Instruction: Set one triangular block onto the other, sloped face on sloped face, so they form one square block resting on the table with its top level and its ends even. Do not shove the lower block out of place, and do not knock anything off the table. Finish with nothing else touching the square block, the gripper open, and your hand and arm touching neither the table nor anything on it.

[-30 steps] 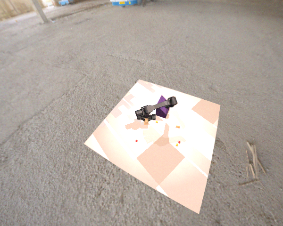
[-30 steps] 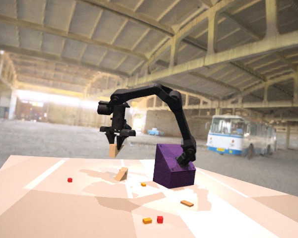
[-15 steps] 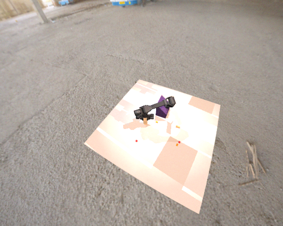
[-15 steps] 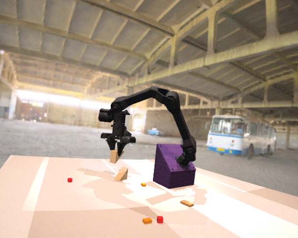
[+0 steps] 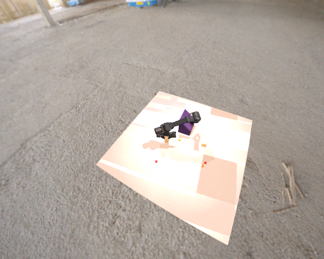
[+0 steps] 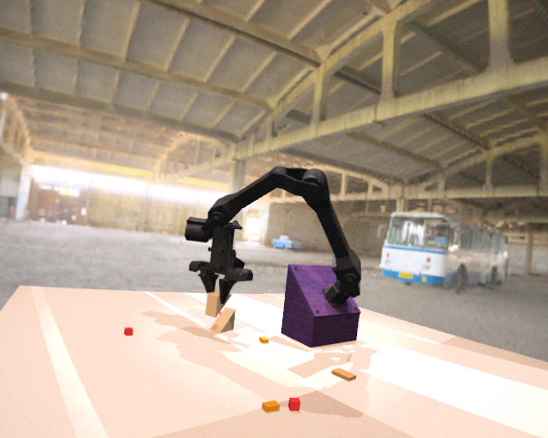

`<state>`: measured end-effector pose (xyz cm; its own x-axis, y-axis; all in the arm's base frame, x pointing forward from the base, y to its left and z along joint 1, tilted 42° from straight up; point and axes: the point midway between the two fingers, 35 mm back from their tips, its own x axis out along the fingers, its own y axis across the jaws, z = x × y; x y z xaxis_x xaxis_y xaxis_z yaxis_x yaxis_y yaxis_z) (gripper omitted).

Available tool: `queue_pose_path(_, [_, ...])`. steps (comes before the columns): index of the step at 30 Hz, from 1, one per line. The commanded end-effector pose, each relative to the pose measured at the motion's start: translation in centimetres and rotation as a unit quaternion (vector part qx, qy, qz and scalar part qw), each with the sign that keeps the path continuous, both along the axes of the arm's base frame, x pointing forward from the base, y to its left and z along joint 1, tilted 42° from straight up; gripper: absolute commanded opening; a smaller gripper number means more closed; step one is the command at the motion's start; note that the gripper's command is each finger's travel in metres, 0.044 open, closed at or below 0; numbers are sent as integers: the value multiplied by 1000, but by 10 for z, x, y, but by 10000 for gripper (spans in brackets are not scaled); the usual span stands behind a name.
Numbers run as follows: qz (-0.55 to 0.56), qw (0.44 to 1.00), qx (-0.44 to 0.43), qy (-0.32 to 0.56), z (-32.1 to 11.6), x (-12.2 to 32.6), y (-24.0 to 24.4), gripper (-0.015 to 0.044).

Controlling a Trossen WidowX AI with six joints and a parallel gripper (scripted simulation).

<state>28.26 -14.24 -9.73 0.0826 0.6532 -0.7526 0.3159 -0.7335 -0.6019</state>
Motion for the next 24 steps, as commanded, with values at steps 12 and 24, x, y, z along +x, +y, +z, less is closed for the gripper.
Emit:
queue_pose_path(12, [-4,1000,7,3,-19,-7,13,0])
queue_pose_path(24, [-5,1000,8,3,-19,-7,13,0])
